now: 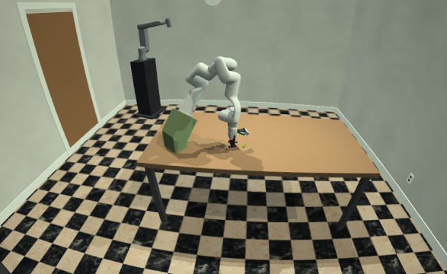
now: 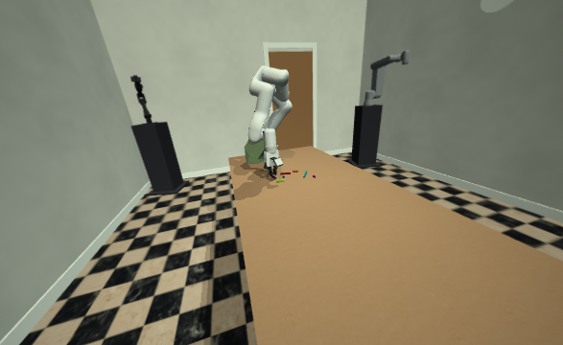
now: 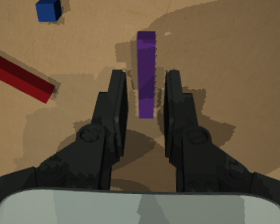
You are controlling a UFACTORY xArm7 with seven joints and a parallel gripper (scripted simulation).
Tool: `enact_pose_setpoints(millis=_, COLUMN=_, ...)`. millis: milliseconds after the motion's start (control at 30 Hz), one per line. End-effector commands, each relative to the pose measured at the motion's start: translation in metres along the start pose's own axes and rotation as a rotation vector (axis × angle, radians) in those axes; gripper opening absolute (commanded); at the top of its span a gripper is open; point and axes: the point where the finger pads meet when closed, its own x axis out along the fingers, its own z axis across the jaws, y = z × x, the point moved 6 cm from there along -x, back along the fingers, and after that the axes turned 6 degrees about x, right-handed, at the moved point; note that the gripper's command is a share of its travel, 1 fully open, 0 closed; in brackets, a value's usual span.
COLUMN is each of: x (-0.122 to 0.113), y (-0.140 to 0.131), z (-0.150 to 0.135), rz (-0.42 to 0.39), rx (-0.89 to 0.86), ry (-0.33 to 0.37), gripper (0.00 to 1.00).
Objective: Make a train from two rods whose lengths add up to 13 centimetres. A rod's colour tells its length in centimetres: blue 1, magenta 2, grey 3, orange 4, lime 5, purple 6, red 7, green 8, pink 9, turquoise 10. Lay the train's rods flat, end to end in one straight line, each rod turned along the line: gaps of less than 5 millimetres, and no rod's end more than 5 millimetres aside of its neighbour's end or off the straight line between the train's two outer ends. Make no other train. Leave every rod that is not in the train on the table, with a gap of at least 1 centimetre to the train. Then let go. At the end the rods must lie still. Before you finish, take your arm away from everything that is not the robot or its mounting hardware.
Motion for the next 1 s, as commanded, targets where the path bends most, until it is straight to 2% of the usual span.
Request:
enact_pose_setpoints(millis=0, x=-0.001, y=0.0, z=0.001, rz=0.001, rx=0.0, ry=-0.002, gripper=0.24)
enact_pose_setpoints(millis=967, x=0.012, y=0.0, z=0.001, rz=0.001, rx=0.0, ry=-0.002, gripper=0.24)
